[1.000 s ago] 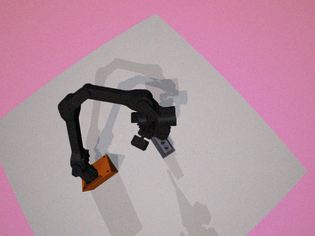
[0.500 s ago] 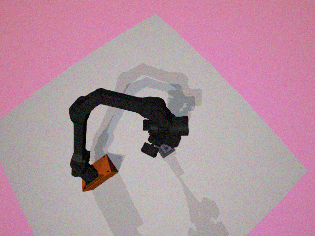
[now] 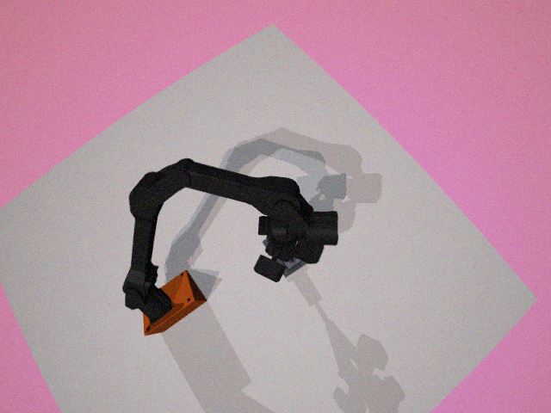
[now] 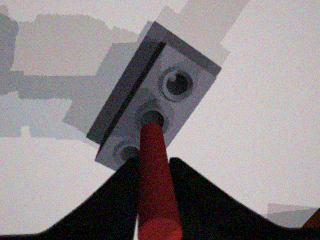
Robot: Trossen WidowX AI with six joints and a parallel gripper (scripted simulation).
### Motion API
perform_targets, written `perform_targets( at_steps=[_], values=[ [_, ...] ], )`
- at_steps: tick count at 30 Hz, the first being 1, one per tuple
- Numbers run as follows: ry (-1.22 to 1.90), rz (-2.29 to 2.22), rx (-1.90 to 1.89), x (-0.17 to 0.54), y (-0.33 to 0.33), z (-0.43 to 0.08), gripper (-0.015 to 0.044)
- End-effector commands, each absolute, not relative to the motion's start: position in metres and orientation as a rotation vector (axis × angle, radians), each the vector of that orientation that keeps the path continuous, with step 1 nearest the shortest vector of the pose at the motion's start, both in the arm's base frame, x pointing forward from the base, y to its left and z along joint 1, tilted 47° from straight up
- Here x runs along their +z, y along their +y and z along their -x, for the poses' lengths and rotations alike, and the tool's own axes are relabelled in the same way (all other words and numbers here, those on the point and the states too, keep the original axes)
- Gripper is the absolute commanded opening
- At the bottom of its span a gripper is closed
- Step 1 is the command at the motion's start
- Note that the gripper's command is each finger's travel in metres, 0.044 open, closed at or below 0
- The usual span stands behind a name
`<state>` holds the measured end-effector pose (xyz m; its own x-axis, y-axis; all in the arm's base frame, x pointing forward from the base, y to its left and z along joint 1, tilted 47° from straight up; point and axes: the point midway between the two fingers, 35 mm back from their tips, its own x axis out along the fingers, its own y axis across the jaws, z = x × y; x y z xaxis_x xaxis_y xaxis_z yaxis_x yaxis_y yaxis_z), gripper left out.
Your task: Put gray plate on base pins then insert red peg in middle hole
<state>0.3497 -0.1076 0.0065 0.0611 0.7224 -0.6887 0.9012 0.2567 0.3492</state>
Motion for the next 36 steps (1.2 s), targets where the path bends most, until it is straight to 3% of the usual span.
perform_targets(
  at_steps=[1,36],
  values=[
    [1.702,-1.500,-0.270,0.0057,-0.1082,-0.3496,0.0000],
    [1.702,-1.506,-0.271,0.0004,-0.1042,-0.3499,0.0000]
  ],
)
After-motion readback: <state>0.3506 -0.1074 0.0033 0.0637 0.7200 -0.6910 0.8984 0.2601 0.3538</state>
